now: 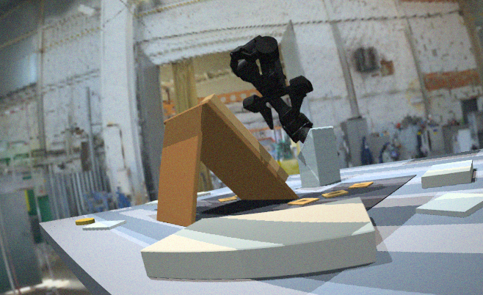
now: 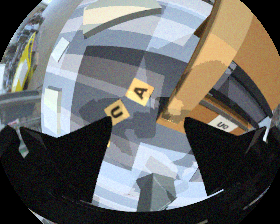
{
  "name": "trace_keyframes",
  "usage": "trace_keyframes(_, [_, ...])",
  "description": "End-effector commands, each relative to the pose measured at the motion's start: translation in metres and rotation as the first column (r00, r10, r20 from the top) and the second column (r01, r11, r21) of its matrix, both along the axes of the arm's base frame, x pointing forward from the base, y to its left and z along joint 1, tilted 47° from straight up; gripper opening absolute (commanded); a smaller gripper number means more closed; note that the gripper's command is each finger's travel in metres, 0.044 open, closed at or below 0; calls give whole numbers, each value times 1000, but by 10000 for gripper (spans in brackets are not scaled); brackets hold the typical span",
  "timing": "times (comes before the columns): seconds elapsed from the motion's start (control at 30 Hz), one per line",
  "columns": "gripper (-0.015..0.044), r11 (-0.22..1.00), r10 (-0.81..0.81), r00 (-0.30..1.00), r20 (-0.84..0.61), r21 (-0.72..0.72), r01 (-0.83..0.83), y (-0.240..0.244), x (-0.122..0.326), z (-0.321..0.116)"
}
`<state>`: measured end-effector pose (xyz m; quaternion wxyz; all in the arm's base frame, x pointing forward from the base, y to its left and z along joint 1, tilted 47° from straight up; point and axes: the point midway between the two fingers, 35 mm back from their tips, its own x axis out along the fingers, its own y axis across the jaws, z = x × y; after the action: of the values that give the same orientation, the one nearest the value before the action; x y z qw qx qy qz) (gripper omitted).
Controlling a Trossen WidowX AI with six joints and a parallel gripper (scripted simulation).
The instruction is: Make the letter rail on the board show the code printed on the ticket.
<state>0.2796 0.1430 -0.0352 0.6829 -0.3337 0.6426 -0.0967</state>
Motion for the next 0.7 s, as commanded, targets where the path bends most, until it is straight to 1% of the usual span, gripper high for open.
trace_keyframes(0.0, [340, 928, -369, 913, 172, 11, 373, -5, -11, -68])
trace_keyframes(0.2, [340, 798, -583, 751, 311, 43, 601, -17, -25, -115])
trace_keyframes(0.4, [340, 652, -698, 538, 472, 108, 751, -32, -45, -158])
trace_keyframes(0.47, [340, 636, -706, 512, 489, 118, 763, -34, -47, -163])
trace_keyframes(0.67, [340, 636, -706, 513, 489, 118, 763, -34, -51, -163])
